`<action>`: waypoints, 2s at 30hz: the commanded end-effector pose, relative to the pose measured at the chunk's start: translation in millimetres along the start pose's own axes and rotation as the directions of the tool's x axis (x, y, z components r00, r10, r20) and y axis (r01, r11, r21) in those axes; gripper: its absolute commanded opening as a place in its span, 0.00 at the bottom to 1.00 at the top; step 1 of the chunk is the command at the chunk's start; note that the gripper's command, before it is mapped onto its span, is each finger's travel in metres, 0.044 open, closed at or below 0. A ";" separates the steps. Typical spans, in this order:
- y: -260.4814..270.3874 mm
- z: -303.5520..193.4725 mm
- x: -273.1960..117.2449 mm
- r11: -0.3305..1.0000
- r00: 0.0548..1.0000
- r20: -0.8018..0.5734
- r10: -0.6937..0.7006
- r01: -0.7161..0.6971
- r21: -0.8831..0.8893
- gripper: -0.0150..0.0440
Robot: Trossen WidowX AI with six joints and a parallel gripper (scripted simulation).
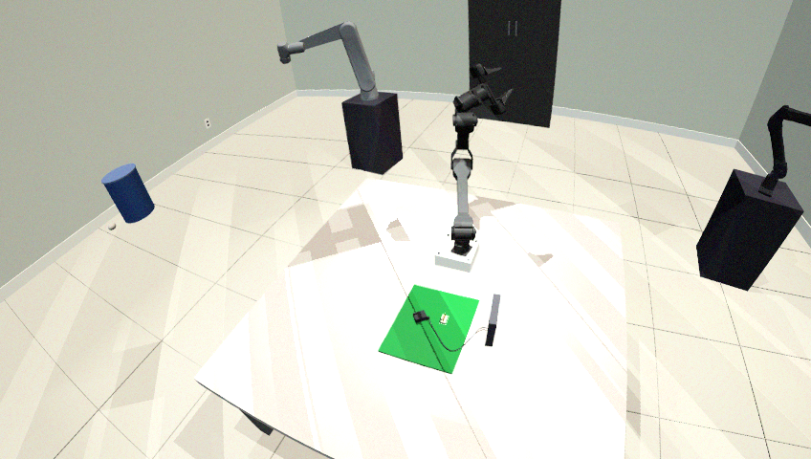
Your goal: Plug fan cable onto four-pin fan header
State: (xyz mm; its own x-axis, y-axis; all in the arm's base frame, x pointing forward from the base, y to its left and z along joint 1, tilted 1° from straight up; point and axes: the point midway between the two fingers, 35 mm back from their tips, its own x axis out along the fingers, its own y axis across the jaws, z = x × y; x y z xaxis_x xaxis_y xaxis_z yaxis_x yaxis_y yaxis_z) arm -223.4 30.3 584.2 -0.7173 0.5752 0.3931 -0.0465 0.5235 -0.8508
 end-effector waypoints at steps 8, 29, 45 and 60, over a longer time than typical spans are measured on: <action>-12.4 -30.8 -12.3 0.992 0.996 -0.011 -0.091 0.092 0.084 0.82; -19.6 -276.3 -128.8 0.892 0.686 -0.641 -0.343 0.452 0.006 0.61; 62.1 -394.6 -281.4 0.950 0.187 -0.969 -0.164 0.294 -0.105 0.61; 184.6 -411.2 -454.4 0.975 -0.374 -0.903 0.212 0.014 0.223 0.61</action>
State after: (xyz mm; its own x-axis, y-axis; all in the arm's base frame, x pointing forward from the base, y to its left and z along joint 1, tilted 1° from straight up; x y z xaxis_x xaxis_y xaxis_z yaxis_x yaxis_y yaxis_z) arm 357.3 130.9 437.9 0.8470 0.5127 0.1404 -0.1523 0.4871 -0.8600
